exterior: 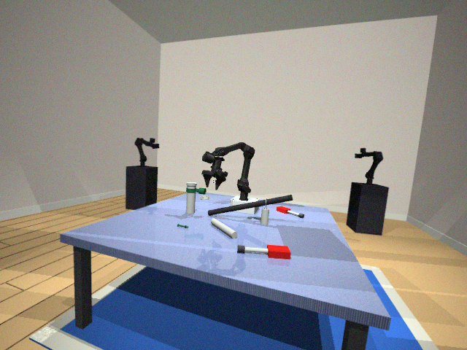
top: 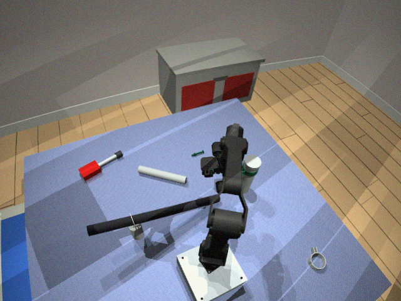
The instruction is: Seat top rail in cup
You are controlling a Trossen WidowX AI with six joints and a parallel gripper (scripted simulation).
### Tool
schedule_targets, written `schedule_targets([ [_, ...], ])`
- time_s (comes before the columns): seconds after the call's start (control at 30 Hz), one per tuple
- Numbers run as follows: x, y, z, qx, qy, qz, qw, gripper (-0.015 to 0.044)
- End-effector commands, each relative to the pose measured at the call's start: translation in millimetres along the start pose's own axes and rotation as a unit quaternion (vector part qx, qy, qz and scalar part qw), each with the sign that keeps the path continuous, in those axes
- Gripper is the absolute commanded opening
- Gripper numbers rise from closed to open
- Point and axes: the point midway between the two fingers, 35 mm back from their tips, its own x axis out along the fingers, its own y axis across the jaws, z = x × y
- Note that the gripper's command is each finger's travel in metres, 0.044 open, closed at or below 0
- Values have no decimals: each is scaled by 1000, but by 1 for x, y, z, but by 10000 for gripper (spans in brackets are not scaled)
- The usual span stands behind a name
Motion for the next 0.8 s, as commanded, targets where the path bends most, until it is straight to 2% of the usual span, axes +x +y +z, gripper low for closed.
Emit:
schedule_targets([
  [0.0,-30,9,37,263,3,-38,964,440],
  [0.13,-48,16,58,402,-12,-60,914,440],
  [0.37,-64,26,76,520,-36,-79,850,440],
  [0.63,-77,36,88,654,-67,-84,749,440],
  [0.77,-77,37,89,663,-69,-84,741,440],
])
